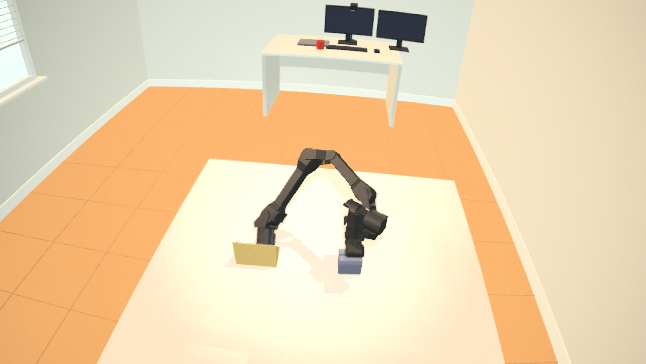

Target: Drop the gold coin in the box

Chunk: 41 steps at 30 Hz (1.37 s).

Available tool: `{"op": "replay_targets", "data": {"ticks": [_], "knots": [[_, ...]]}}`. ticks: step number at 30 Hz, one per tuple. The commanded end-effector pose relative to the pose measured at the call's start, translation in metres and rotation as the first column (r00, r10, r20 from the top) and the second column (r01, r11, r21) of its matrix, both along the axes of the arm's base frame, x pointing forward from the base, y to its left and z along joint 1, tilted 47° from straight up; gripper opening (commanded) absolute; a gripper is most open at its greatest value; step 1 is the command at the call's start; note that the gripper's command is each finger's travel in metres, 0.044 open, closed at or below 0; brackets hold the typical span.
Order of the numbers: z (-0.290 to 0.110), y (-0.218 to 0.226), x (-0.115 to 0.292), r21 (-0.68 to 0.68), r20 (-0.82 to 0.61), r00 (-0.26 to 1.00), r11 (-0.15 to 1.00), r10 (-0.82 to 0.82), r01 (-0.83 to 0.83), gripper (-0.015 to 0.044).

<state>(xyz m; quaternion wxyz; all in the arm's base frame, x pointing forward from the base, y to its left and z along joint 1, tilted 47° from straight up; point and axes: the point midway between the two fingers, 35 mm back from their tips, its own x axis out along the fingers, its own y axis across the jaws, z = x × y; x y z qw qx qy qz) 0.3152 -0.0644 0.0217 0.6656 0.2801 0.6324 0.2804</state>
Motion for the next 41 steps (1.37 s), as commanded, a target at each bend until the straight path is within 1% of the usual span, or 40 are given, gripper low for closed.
{"op": "replay_targets", "data": {"ticks": [1,2,8,17,25,27,28,30,41], "knots": [[-0.002,0.002,0.0,0.004,-0.006,1.0,1.0,-0.006,0.006,0.0],[-0.002,0.002,0.0,0.004,-0.006,1.0,1.0,-0.006,0.006,0.0],[-0.001,0.001,0.0,0.0,0.0,1.0,1.0,0.0,0.0,0.0157],[-0.001,0.001,0.0,0.0,0.0,1.0,1.0,0.0,0.0,0.0161],[0.013,-0.014,-0.001,0.0,-0.002,1.0,1.0,-0.001,0.001,0.0371],[0.026,-0.028,-0.003,0.001,-0.004,1.0,1.0,-0.002,0.002,0.0423],[0.035,-0.036,-0.005,0.003,-0.006,1.0,1.0,-0.003,0.003,0.044],[0.042,-0.042,-0.006,0.005,-0.007,1.0,1.0,-0.004,0.004,0.044],[0.042,-0.042,-0.006,0.005,-0.007,1.0,1.0,-0.004,0.004,0.044]]}}
